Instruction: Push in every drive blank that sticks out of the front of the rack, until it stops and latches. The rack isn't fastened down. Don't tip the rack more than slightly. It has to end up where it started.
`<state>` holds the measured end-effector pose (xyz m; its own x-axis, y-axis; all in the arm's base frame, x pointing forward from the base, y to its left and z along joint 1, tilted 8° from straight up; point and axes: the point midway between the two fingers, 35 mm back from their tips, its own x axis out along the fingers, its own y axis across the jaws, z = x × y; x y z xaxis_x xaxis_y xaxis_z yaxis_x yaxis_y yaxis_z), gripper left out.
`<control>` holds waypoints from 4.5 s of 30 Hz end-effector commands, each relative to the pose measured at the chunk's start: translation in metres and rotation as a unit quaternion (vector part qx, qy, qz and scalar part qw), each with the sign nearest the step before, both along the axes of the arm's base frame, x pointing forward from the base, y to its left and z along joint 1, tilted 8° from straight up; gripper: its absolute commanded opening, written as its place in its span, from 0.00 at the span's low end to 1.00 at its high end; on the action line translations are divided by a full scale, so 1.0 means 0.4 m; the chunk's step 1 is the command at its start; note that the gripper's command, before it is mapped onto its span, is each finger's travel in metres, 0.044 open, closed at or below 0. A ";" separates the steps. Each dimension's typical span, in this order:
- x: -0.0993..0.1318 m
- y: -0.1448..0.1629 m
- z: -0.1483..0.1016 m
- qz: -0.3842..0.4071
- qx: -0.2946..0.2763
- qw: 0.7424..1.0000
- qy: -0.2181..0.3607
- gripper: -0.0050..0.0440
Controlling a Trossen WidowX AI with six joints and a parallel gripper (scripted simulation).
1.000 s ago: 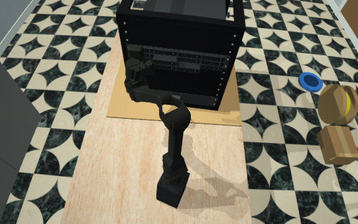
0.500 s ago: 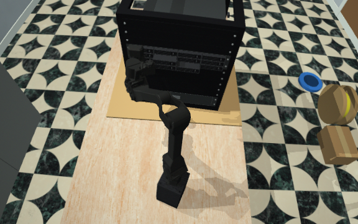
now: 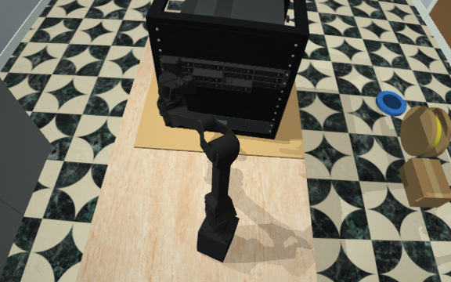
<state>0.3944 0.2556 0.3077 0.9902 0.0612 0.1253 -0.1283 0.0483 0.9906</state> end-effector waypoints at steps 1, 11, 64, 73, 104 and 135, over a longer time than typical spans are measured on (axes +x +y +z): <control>0.007 0.003 0.018 0.002 0.008 1.000 -0.006 0.00; 0.010 0.003 0.019 0.002 0.008 1.000 -0.006 0.00; -0.151 -0.024 -0.075 0.002 0.008 1.000 -0.006 0.00; -0.118 -0.022 -0.071 0.002 0.008 1.000 -0.006 0.00; -0.117 -0.028 -0.065 -0.001 0.002 1.000 -0.008 0.00; -0.136 -0.025 -0.069 -0.021 -0.147 0.989 -0.018 0.00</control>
<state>0.3440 0.2491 0.2733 0.9896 0.0663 0.1279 -0.1426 0.3226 0.9357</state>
